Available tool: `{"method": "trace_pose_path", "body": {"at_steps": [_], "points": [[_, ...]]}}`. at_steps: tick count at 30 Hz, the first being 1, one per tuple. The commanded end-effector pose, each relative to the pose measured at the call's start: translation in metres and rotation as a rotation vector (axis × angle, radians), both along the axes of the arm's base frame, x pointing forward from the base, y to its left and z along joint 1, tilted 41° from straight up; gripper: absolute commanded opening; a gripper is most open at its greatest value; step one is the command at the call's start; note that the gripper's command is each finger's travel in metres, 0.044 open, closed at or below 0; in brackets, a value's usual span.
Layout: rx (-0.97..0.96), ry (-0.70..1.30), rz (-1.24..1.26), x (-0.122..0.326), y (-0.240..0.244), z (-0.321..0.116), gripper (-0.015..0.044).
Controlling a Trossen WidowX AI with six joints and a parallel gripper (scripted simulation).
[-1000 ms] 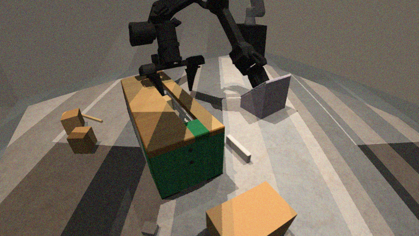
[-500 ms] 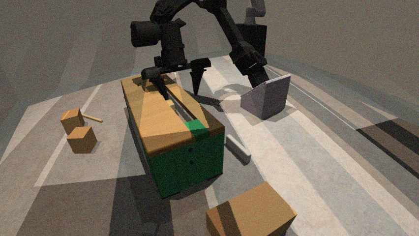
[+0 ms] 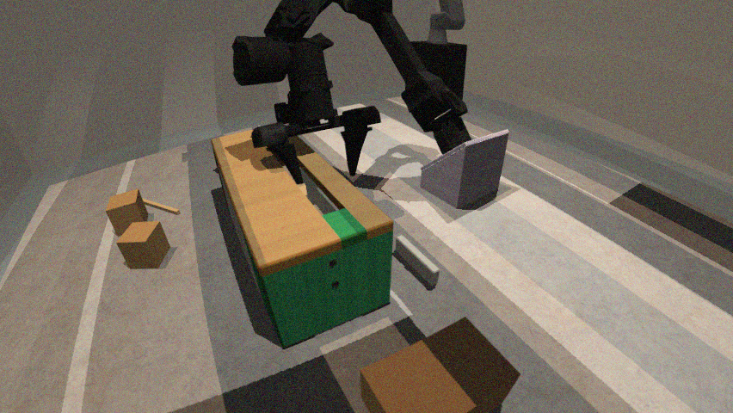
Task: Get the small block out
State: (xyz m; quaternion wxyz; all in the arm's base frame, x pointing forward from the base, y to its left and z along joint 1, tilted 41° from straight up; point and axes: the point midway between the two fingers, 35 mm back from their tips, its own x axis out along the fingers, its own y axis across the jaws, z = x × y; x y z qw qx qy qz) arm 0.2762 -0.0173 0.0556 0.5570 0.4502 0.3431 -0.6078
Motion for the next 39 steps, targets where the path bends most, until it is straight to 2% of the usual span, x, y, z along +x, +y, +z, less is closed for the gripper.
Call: {"method": "trace_pose_path", "body": {"at_steps": [1,39], "points": [[0.001,0.004,-0.005,0.0,-0.003,0.0,0.04],[0.002,0.004,-0.005,0.004,0.013,-0.013,0.04]]}}
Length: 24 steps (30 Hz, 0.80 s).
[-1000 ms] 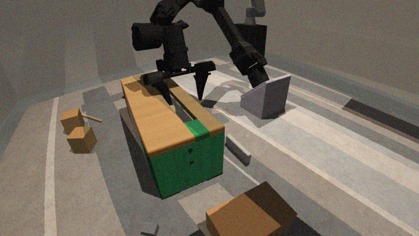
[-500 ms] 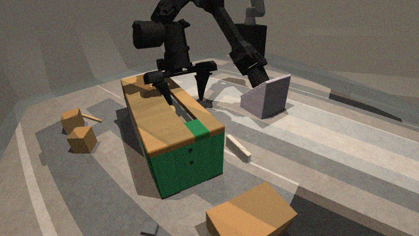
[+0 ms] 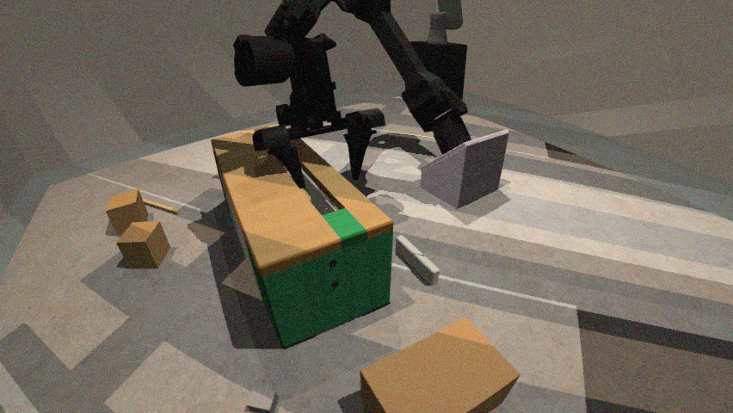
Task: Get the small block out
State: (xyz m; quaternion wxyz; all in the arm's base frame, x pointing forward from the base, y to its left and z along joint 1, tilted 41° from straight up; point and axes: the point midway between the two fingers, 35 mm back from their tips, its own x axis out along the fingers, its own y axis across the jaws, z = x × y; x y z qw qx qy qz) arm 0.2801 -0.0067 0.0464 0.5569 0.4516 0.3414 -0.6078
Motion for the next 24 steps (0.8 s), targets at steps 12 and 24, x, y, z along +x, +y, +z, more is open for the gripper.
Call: {"method": "trace_pose_path", "body": {"at_steps": [12,24], "points": [[0.002,0.008,-0.002,-0.0019,-0.0055,0.0027,0.04],[0.003,0.008,-0.002,0.0001,0.0038,-0.0053,0.04]]}}
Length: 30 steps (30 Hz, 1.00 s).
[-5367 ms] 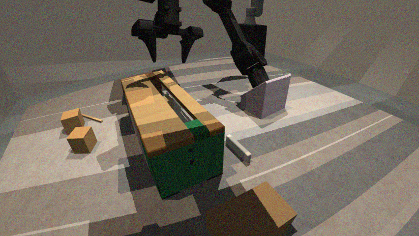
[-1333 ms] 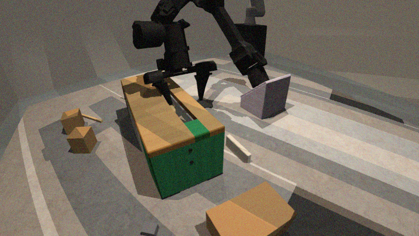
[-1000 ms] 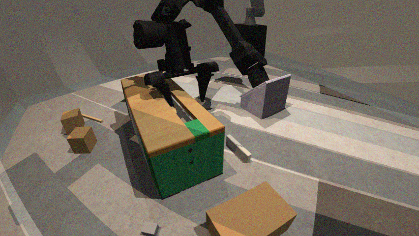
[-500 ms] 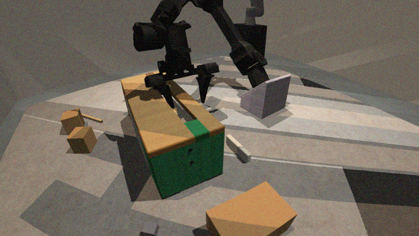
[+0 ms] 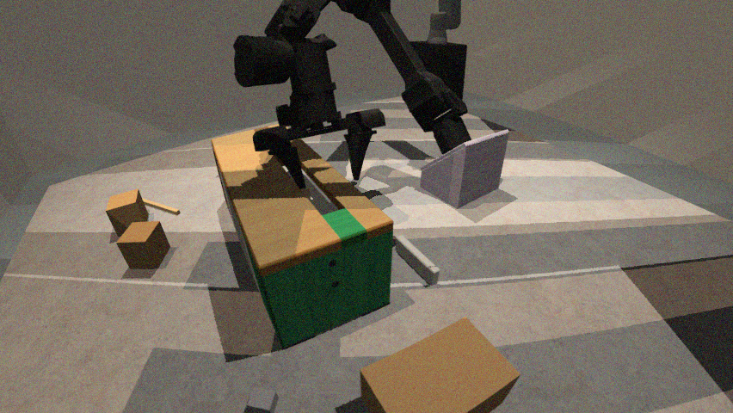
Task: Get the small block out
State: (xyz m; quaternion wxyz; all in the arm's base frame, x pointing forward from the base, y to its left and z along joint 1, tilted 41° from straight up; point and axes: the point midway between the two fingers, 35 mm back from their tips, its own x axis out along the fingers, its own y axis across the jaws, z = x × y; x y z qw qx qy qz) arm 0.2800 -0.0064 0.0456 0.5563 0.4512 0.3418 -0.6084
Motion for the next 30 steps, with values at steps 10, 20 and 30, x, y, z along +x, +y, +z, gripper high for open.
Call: {"method": "trace_pose_path", "body": {"at_steps": [10,20,30], "points": [[0.003,0.006,-0.001,0.002,0.011,-0.011,0.04],[0.002,0.006,-0.001,0.001,0.006,-0.007,0.04],[0.003,0.006,-0.001,0.001,0.008,-0.008,0.04]]}}
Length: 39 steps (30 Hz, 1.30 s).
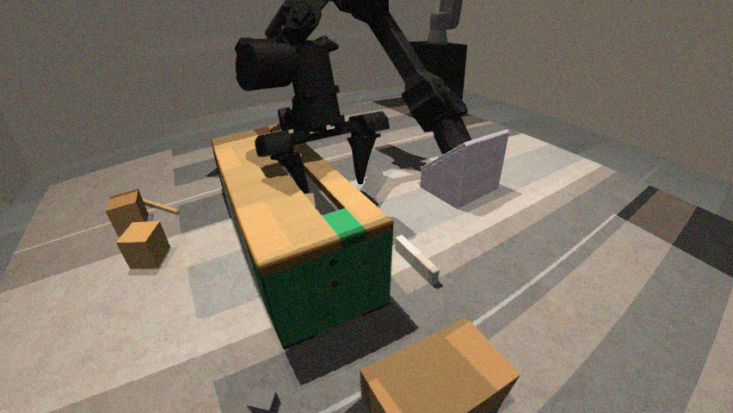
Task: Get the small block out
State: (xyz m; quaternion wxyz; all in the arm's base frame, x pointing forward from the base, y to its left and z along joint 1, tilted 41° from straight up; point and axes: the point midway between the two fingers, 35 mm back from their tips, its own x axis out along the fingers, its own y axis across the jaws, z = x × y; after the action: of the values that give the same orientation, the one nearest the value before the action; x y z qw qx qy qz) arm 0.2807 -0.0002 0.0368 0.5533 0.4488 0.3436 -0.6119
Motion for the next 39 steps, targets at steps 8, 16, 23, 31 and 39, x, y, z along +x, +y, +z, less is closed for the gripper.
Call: {"method": "trace_pose_path", "body": {"at_steps": [8,16,23,31,39], "points": [[0.003,-0.005,0.003,0.002,0.008,-0.005,0.04],[0.004,-0.005,0.003,0.003,0.014,-0.01,0.04],[0.004,-0.005,0.003,0.004,0.019,-0.015,0.04],[0.005,-0.005,0.003,0.006,0.029,-0.023,0.04],[0.005,-0.005,0.003,0.009,0.04,-0.033,0.04]]}}
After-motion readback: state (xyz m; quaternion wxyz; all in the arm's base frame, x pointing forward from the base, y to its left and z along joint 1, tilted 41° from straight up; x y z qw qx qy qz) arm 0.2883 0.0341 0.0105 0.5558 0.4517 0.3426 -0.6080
